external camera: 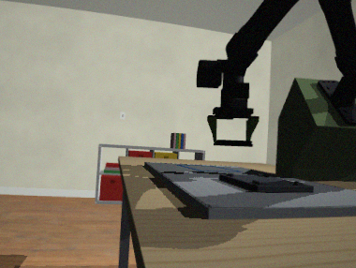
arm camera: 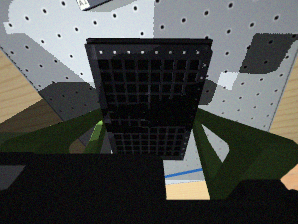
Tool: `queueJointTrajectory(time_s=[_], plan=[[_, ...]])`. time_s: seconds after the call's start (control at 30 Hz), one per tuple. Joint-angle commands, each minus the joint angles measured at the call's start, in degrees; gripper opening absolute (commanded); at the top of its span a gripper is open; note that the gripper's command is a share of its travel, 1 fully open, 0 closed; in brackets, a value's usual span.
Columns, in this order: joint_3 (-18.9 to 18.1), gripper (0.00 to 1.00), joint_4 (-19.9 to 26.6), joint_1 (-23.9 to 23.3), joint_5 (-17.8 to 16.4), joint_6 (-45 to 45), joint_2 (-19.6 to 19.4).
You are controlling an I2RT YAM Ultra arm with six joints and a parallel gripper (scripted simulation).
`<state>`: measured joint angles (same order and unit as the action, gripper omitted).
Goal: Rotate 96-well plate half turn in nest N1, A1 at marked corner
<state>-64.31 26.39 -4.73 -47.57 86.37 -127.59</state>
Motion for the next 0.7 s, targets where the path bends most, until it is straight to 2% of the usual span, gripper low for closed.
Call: queueJointTrajectory(time_s=[0.0,0.23,0.3,0.67], plan=[[-0.9,0.00,0.4,-2.8,-0.5,2.7,-0.8],[-3.3,0.00,1.2,-5.2,-0.4,6.3,-5.0],[-3.3,0.00,1.2,-5.2,-0.4,6.3,-5.0],[-7.9,0.00,3.1,-8.8,-0.1,11.6,-11.7]])
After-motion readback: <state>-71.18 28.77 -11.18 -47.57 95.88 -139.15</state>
